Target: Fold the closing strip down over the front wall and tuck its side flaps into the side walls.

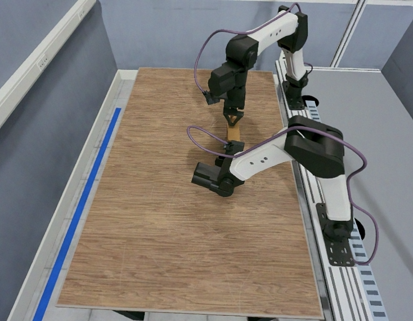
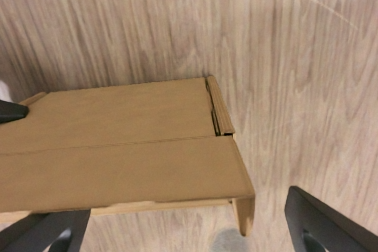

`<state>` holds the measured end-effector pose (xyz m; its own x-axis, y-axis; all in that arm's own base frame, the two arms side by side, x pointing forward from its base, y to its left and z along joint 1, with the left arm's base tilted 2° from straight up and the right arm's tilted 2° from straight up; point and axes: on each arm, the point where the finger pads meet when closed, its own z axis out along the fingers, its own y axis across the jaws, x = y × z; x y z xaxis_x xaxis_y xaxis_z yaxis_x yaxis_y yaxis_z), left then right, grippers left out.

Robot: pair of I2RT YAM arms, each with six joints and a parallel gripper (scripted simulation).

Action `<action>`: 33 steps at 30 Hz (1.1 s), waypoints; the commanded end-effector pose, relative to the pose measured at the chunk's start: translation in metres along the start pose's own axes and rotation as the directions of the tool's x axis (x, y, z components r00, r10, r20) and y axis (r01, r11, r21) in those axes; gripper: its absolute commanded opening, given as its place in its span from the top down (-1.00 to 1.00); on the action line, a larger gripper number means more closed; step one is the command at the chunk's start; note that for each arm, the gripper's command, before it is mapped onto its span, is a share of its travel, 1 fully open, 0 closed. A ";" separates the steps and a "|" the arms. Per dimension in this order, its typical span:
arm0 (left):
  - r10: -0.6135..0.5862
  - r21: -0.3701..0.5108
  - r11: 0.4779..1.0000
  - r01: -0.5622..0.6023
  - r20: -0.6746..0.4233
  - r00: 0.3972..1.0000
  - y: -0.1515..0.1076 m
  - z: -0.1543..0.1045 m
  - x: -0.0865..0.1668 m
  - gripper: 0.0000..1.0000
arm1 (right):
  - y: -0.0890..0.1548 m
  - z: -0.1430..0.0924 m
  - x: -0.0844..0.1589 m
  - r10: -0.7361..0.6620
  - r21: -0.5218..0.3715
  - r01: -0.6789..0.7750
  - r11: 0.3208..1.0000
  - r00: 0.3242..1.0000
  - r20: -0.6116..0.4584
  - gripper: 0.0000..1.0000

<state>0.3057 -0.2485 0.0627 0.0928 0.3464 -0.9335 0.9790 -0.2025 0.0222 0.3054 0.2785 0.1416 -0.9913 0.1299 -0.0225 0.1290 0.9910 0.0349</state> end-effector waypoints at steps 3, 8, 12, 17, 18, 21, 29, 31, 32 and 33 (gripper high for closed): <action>0.055 -0.008 0.998 -0.055 0.010 0.998 -0.001 -0.002 -0.016 0.09 | -0.006 -0.013 -0.002 0.006 -0.027 -0.005 1.000 1.000 0.022 -0.68; 0.055 -0.008 0.998 -0.055 0.010 0.998 -0.001 -0.002 -0.016 0.09 | -0.007 -0.010 -0.002 0.004 -0.021 -0.004 1.000 1.000 0.017 -0.68; 0.055 -0.008 0.998 -0.055 0.010 0.998 -0.001 -0.002 -0.016 0.09 | -0.009 -0.012 -0.002 0.005 -0.027 -0.005 1.000 1.000 0.023 -0.68; 0.055 -0.008 0.998 -0.055 0.010 0.998 -0.001 -0.002 -0.016 0.09 | -0.011 -0.011 -0.002 0.004 -0.024 -0.004 1.000 1.000 0.019 -0.68; 0.055 -0.008 0.998 -0.055 0.010 0.998 -0.001 -0.002 -0.016 0.09 | -0.012 -0.013 -0.002 0.005 -0.026 -0.005 1.000 1.000 0.021 -0.68; 0.055 -0.008 0.998 -0.055 0.010 0.998 -0.001 -0.002 -0.016 0.09 | -0.013 -0.012 -0.002 0.005 -0.026 -0.005 1.000 1.000 0.021 -0.68; 0.055 -0.008 0.998 -0.055 0.010 0.998 -0.001 -0.002 -0.016 0.09 | -0.015 -0.012 -0.003 0.005 -0.026 -0.005 1.000 1.000 0.022 -0.68; 0.055 -0.008 0.998 -0.055 0.010 0.998 -0.001 -0.002 -0.016 0.09 | -0.016 -0.011 -0.003 0.004 -0.024 -0.003 1.000 1.000 0.020 -0.68; 0.055 -0.008 0.998 -0.055 0.010 0.998 -0.001 -0.002 -0.016 0.09 | -0.016 -0.009 -0.003 0.003 -0.021 -0.003 1.000 1.000 0.017 -0.68; 0.055 -0.008 0.998 -0.055 0.010 0.998 -0.001 -0.002 -0.016 0.09 | -0.016 -0.010 -0.003 0.003 -0.022 -0.003 1.000 1.000 0.018 -0.68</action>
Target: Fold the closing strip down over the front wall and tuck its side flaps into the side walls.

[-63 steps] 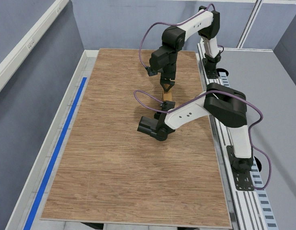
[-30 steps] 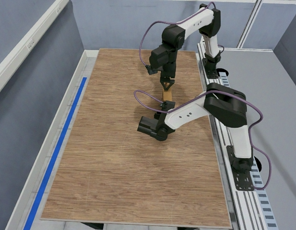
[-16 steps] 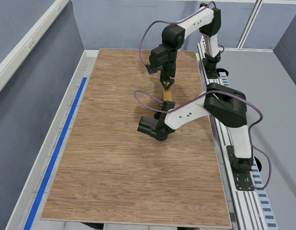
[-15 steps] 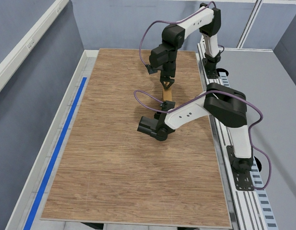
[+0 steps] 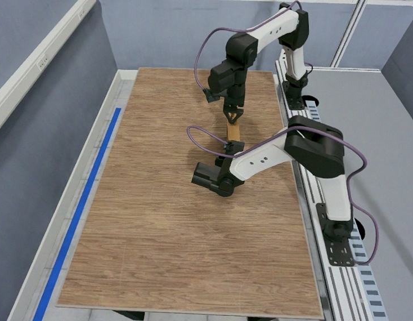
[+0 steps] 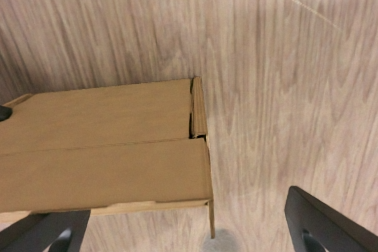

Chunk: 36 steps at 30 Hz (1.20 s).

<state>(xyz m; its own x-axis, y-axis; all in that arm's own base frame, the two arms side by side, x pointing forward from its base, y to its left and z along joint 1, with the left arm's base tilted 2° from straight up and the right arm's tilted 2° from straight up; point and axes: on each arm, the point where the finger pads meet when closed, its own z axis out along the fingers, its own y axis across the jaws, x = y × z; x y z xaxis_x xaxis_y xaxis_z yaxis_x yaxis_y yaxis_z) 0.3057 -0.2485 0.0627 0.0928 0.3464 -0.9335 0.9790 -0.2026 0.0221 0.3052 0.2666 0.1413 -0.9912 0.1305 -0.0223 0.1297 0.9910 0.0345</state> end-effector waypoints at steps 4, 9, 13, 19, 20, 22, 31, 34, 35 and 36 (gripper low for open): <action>0.055 -0.008 0.998 -0.055 0.010 0.998 -0.001 -0.002 -0.016 0.09 | -0.007 -0.012 -0.002 0.005 -0.026 -0.004 1.000 1.000 0.022 -0.68; 0.055 -0.008 0.998 -0.055 0.010 0.998 -0.001 -0.002 -0.016 0.09 | -0.008 -0.008 -0.002 0.004 -0.019 -0.003 1.000 1.000 0.015 -0.68; 0.055 -0.008 0.998 -0.055 0.010 0.998 -0.001 -0.002 -0.016 0.09 | -0.009 -0.012 -0.002 0.005 -0.026 -0.004 1.000 1.000 0.023 -0.68; 0.055 -0.008 0.998 -0.055 0.010 0.998 -0.001 -0.002 -0.016 0.09 | -0.012 -0.012 -0.002 0.005 -0.026 -0.004 1.000 1.000 0.022 -0.68; 0.055 -0.008 0.998 -0.055 0.010 0.998 -0.001 -0.002 -0.016 0.09 | -0.013 -0.012 -0.002 0.005 -0.026 -0.004 1.000 1.000 0.022 -0.68; 0.055 -0.008 0.998 -0.055 0.010 0.998 -0.001 -0.002 -0.016 0.09 | -0.013 -0.012 -0.002 0.005 -0.026 -0.004 1.000 1.000 0.022 -0.68; 0.055 -0.008 0.998 -0.055 0.010 0.998 -0.001 -0.002 -0.016 0.09 | -0.015 -0.011 -0.003 0.004 -0.026 -0.003 1.000 1.000 0.023 -0.68; 0.055 -0.008 0.998 -0.055 0.010 0.998 -0.001 -0.002 -0.016 0.09 | -0.017 -0.009 -0.002 0.002 -0.020 -0.002 1.000 1.000 0.017 -0.68; 0.055 -0.008 0.998 -0.055 0.010 0.998 -0.001 -0.002 -0.016 0.09 | -0.016 -0.012 -0.001 0.003 -0.026 -0.002 1.000 1.000 0.022 -0.68; 0.055 -0.008 0.998 -0.055 0.010 0.998 -0.001 -0.002 -0.016 0.09 | -0.015 -0.012 0.000 0.003 -0.025 -0.002 1.000 1.000 0.021 -0.68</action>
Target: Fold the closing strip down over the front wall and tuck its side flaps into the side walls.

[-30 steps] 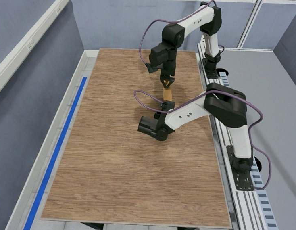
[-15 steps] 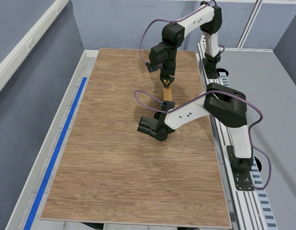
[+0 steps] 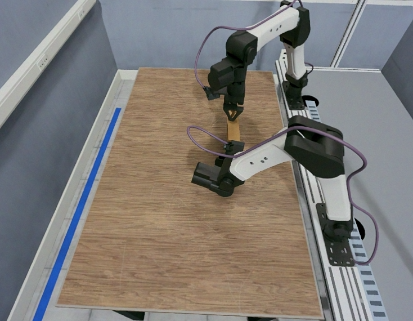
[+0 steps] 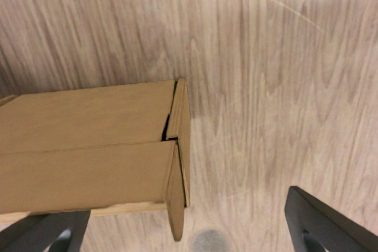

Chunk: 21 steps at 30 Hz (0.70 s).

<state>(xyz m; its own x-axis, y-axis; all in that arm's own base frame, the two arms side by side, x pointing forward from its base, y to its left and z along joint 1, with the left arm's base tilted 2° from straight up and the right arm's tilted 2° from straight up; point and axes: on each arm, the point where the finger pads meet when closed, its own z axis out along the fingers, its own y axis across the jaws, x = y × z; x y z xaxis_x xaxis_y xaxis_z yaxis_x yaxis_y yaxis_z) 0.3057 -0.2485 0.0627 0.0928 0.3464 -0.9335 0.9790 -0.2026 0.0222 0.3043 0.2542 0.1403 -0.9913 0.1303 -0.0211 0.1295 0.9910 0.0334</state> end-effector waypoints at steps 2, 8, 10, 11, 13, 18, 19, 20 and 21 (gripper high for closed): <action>0.055 -0.008 0.998 -0.055 0.010 0.998 -0.001 -0.002 -0.016 0.09 | -0.002 -0.011 0.003 0.002 -0.025 -0.001 1.000 1.000 0.022 -0.68; 0.055 -0.008 0.998 -0.055 0.010 0.998 -0.001 -0.002 -0.016 0.09 | -0.002 -0.012 0.006 0.005 -0.024 -0.004 1.000 1.000 0.020 -0.68; 0.055 -0.008 0.998 -0.055 0.010 0.998 -0.001 -0.002 -0.016 0.09 | -0.002 -0.012 0.006 0.006 -0.025 -0.005 1.000 1.000 0.022 -0.68; 0.055 -0.008 0.998 -0.055 0.010 0.998 -0.001 -0.002 -0.016 0.09 | -0.002 -0.012 0.006 0.006 -0.026 -0.006 1.000 1.000 0.022 -0.68; 0.055 -0.008 0.998 -0.055 0.010 0.998 -0.001 -0.002 -0.016 0.09 | -0.002 -0.011 0.007 0.005 -0.022 -0.005 1.000 1.000 0.019 -0.68; 0.055 -0.008 0.998 -0.055 0.010 0.998 -0.001 -0.002 -0.016 0.09 | -0.003 -0.012 0.009 0.006 -0.024 -0.005 1.000 1.000 0.021 -0.68; 0.055 -0.008 0.998 -0.055 0.010 0.998 -0.001 -0.002 -0.016 0.09 | -0.003 -0.012 0.010 0.006 -0.024 -0.005 1.000 1.000 0.021 -0.68; 0.055 -0.008 0.998 -0.055 0.010 0.998 -0.001 -0.002 -0.016 0.09 | -0.003 -0.012 0.010 0.006 -0.024 -0.005 1.000 1.000 0.021 -0.68; 0.055 -0.008 0.998 -0.055 0.010 0.998 -0.001 -0.002 -0.016 0.09 | -0.003 -0.012 0.010 0.006 -0.024 -0.005 1.000 1.000 0.021 -0.68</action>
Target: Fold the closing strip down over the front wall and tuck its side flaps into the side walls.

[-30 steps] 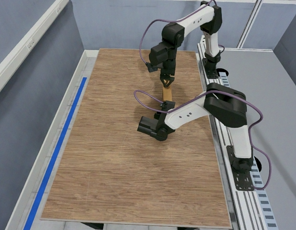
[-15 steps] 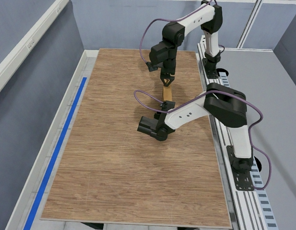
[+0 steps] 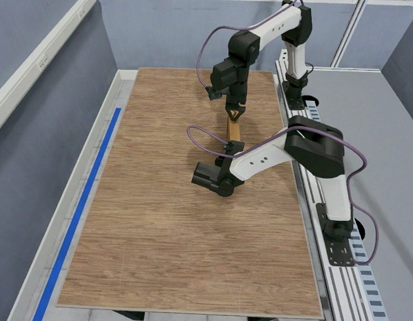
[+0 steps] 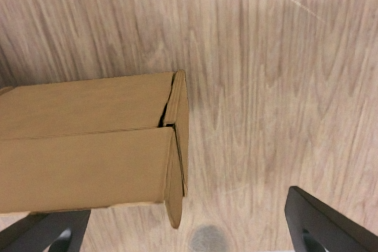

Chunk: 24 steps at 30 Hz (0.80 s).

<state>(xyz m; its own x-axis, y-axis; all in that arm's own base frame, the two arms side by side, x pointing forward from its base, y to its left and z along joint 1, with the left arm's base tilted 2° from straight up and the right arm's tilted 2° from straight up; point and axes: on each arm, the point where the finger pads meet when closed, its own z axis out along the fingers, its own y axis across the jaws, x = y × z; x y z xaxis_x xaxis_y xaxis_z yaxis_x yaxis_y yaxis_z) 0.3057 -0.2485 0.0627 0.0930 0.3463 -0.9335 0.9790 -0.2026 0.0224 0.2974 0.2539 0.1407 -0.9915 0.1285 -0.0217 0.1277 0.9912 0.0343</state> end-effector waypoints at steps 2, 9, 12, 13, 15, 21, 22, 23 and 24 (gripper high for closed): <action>0.055 -0.008 0.998 -0.055 0.010 0.998 -0.001 -0.002 -0.016 0.09 | -0.002 -0.006 0.004 0.007 -0.013 -0.007 1.000 1.000 0.013 -0.68; 0.055 -0.008 0.998 -0.055 0.010 0.998 -0.001 -0.002 -0.016 0.09 | -0.002 -0.010 0.007 0.006 -0.021 -0.006 1.000 1.000 0.020 -0.68; 0.055 -0.008 0.998 -0.055 0.010 0.998 -0.001 -0.002 -0.016 0.09 | -0.002 -0.010 0.007 0.009 -0.020 -0.008 1.000 1.000 0.019 -0.68; 0.055 -0.008 0.998 -0.055 0.010 0.998 -0.001 -0.002 -0.016 0.09 | -0.003 -0.011 0.008 0.008 -0.022 -0.008 1.000 1.000 0.021 -0.68; 0.055 -0.008 0.998 -0.055 0.010 0.998 -0.001 -0.002 -0.016 0.09 | -0.002 -0.011 0.009 0.006 -0.022 -0.006 1.000 1.000 0.021 -0.68; 0.055 -0.008 0.998 -0.055 0.010 0.998 -0.001 -0.002 -0.016 0.09 | -0.003 -0.011 0.011 0.006 -0.019 -0.006 1.000 1.000 0.019 -0.68; 0.055 -0.008 0.998 -0.055 0.010 0.998 -0.001 -0.002 -0.016 0.09 | -0.003 -0.011 0.011 0.007 -0.021 -0.006 1.000 1.000 0.021 -0.68; 0.055 -0.008 0.998 -0.055 0.010 0.998 -0.001 -0.002 -0.016 0.09 | -0.003 -0.011 0.011 0.007 -0.021 -0.006 1.000 1.000 0.021 -0.68; 0.055 -0.008 0.998 -0.055 0.010 0.998 -0.001 -0.002 -0.016 0.09 | -0.002 -0.010 0.012 0.006 -0.021 -0.006 1.000 1.000 0.021 -0.68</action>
<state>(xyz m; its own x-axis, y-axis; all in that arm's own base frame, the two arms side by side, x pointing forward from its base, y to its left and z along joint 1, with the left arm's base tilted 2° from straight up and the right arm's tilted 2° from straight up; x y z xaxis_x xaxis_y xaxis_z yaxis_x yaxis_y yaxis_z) 0.3057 -0.2485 0.0627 0.0930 0.3463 -0.9335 0.9790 -0.2026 0.0224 0.2890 0.2541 0.1396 -0.9915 0.1287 -0.0197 0.1280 0.9912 0.0330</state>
